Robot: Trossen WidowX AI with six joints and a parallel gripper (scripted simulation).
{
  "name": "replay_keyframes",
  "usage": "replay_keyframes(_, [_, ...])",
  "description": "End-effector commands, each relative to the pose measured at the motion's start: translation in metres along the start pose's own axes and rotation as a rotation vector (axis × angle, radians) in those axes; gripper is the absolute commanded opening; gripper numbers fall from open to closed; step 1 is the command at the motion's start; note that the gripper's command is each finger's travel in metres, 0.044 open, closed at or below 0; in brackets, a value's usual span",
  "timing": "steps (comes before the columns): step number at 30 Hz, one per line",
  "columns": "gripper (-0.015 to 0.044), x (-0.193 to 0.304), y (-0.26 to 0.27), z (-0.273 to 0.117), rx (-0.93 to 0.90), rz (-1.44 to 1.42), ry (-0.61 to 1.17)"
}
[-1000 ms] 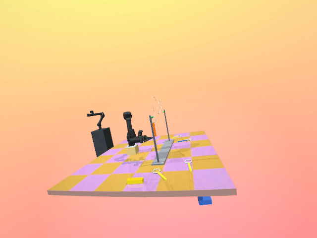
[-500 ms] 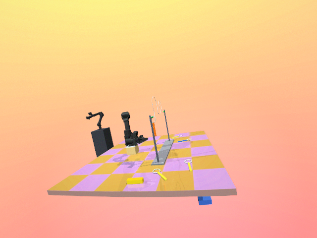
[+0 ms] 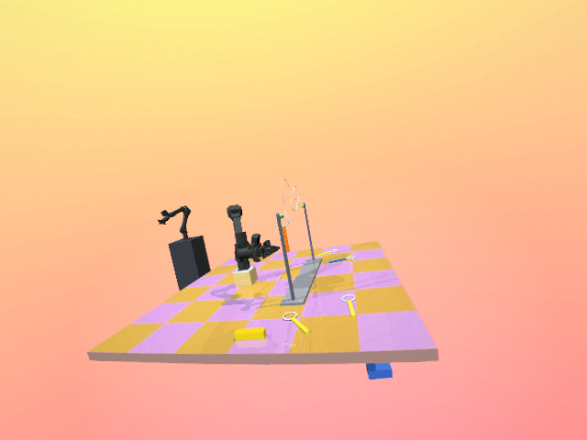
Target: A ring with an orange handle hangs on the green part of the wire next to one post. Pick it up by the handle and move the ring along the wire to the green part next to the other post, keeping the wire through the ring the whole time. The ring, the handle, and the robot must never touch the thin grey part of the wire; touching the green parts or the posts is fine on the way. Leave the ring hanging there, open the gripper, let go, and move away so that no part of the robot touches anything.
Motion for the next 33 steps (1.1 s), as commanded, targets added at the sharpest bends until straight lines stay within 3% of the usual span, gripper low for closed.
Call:
replay_keyframes(1, [0.0160,-0.002,-0.001,0.006,0.003,0.004,-0.004])
replay_keyframes(33, [0.0160,-0.004,-0.002,0.056,0.002,0.003,-0.008])
Point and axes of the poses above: the point midway between the two fingers, 35 mm back from their tips, its own z axis out along the fingers, its own y axis across the jaws, x = y × z, the point moved 10 cm from there along -z, back along the fingers, and after that the axes turned 12 degrees about z, right-handed, at the moved point
